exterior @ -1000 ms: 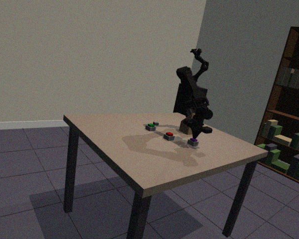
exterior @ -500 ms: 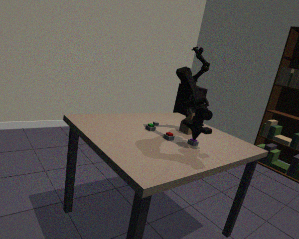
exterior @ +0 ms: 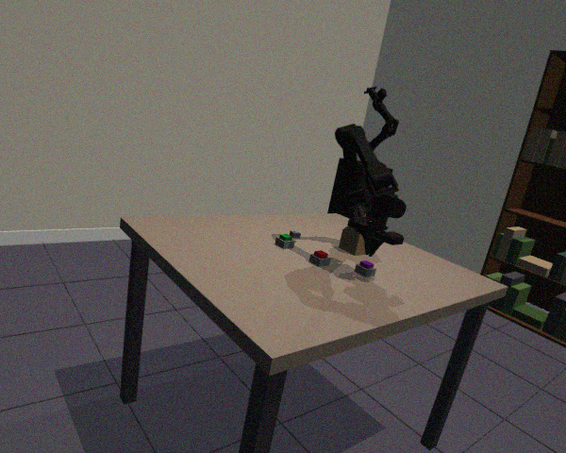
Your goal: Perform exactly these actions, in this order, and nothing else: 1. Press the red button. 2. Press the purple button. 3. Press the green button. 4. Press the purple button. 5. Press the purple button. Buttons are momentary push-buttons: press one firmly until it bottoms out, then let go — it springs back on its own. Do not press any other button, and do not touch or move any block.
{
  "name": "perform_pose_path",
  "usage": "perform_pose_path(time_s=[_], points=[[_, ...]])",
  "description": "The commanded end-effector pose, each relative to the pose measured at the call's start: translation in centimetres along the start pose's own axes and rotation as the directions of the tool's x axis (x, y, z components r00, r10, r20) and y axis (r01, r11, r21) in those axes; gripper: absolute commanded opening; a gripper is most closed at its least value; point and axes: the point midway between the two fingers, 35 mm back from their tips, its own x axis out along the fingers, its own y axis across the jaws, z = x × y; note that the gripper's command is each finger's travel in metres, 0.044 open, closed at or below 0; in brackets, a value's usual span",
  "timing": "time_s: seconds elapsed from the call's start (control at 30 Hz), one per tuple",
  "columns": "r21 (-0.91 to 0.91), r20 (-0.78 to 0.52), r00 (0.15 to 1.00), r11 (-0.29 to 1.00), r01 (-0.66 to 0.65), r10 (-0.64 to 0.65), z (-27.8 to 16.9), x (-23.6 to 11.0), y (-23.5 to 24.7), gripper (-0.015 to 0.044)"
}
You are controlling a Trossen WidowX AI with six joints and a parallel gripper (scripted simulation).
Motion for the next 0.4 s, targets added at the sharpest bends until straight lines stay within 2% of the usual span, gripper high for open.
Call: perform_pose_path(time_s=[0.0, 0.2, 0.33, 0.37], points=[[0.008, 0.0, 1.0, 1.0, -0.008, 0.008, 1.7, -1.7, 0.6, 0.0125], [0.009, 0.001, 1.0, 1.0, -0.007, 0.007, 6.2, -5.8, 1.1, 0.0283], [0.009, 0.001, 1.0, 1.0, -0.007, 0.007, 6.7, -6.3, 1.1, 0.0387], [0.009, 0.001, 1.0, 1.0, -0.007, 0.007, 6.7, -6.3, 1.1, 0.0387]])
